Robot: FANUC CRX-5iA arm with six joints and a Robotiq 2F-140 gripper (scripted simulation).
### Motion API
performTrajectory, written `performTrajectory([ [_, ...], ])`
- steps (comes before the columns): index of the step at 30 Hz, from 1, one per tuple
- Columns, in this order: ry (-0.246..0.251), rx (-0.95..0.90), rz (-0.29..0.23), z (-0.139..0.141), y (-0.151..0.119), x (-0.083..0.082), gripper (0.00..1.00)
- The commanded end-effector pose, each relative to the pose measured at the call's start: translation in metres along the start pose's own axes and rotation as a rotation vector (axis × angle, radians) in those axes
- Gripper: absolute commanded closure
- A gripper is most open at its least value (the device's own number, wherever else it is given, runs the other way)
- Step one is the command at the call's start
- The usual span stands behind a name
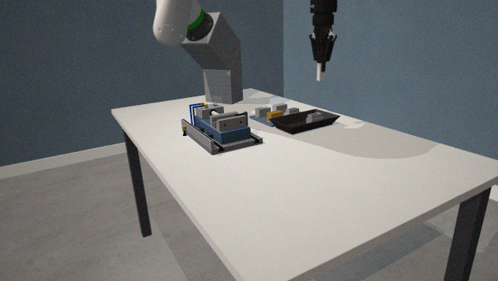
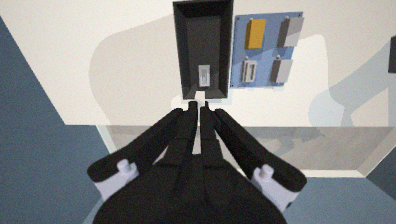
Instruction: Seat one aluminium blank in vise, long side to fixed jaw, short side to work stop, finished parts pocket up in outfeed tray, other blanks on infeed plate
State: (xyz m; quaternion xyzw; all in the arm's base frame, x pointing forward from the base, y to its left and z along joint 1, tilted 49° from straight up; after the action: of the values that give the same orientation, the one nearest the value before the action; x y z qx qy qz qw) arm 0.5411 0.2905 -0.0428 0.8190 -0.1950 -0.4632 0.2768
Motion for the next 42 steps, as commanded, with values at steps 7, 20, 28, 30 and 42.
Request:
performTrajectory([
  [7,0.0,0.0,0.0,0.0,0.0,-0.004,1.0],
  [20,-0.004,-0.001,-0.007,-0.018,0.088,-0.008,1.0],
  [28,-0.005,0.0,-0.009,-0.021,0.164,-0.009,1.0],
  [30,-0.005,0.0,-0.009,-0.02,0.184,-0.008,1.0],
  [42,-0.001,0.0,-0.003,0.004,0.293,-0.005,1.0],
])
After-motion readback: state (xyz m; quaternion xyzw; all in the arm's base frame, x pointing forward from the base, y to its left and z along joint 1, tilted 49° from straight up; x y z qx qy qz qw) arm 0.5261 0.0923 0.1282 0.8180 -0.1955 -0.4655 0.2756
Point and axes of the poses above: the point where the finger pads meet when closed, its own x axis out along the fingers, its own z axis across the jaws, y = z × x, the point moved 4 cm from there along -x, back along the fingers, and after that the axes turned 2 degrees about x, right-handed, at the moved point
